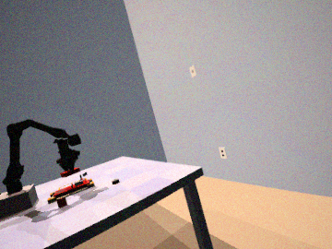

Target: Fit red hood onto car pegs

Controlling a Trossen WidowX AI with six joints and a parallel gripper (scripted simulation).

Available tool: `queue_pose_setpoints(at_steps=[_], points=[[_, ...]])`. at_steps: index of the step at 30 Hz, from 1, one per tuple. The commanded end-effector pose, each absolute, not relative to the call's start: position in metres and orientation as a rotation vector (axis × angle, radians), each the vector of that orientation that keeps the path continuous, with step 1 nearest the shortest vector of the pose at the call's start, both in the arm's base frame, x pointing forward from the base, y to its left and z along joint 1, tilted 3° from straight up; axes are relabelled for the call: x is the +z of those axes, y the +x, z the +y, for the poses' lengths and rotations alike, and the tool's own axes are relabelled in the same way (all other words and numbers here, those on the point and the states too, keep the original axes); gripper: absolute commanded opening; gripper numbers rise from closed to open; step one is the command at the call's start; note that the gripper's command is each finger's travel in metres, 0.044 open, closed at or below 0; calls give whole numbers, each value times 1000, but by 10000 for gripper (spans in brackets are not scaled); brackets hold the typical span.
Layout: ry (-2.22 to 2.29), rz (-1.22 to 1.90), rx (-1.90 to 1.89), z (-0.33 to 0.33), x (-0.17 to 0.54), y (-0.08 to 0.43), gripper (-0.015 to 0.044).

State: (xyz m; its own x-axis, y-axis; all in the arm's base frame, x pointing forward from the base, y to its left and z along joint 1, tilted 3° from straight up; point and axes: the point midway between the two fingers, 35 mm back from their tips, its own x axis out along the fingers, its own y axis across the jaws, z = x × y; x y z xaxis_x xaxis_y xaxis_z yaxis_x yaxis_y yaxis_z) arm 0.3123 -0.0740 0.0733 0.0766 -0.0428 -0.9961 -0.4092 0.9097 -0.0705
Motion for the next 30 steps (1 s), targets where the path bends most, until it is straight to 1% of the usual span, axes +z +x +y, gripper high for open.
queue_pose_setpoints(at_steps=[1, 16, 22, 30], points=[[-305, 1493, 217, -74, 72, 318, 0], [-35, 1499, -37, -72, 73, 340, 0], [-23, 1498, -48, -71, 73, 341, 0], [-23, 1498, -48, -73, 42, 344, 0]])
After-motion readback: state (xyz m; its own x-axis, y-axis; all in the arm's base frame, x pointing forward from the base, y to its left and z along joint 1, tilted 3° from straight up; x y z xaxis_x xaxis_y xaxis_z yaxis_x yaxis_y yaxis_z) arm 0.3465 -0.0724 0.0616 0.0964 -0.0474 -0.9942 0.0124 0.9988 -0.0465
